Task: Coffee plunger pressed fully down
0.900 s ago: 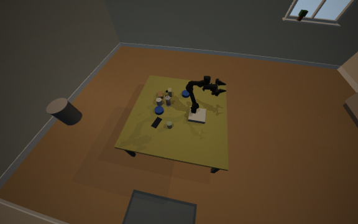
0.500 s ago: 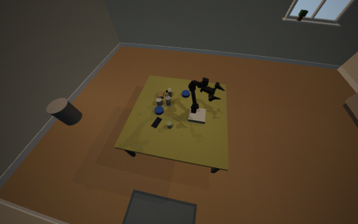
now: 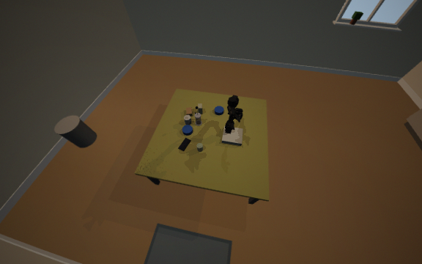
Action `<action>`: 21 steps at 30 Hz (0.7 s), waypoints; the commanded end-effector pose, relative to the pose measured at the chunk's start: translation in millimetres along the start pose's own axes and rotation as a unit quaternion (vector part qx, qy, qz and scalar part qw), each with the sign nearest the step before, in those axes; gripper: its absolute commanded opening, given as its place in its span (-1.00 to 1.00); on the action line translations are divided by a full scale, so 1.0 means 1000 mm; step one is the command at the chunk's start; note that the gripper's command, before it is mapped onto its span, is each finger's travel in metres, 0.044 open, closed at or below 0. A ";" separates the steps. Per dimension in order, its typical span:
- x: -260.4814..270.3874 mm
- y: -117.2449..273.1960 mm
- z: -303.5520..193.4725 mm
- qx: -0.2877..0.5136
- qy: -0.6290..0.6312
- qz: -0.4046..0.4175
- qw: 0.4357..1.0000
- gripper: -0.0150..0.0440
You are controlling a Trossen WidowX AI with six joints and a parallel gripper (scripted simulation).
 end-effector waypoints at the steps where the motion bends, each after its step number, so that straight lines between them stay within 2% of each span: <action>1: 0.027 0.015 -0.054 0.150 -0.150 0.036 0.977 1.00; 6: 0.050 0.041 -0.097 0.286 -0.284 0.031 0.915 1.00; 10: 0.067 0.069 -0.125 0.384 -0.374 0.006 0.844 1.00; 17: 0.094 0.130 -0.160 0.536 -0.488 -0.080 0.684 1.00; 21: 0.110 0.171 -0.174 0.607 -0.535 -0.152 0.567 1.00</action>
Point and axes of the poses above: the point midway between the two fingers, 35 mm back from their tips, its own y axis back along the fingers, its own x axis across the jaws, z = x × y, the point moved 6 cm from there along y, back along the fingers, and after that the axes turned 8 degrees about -y, right-handed, at the moved point
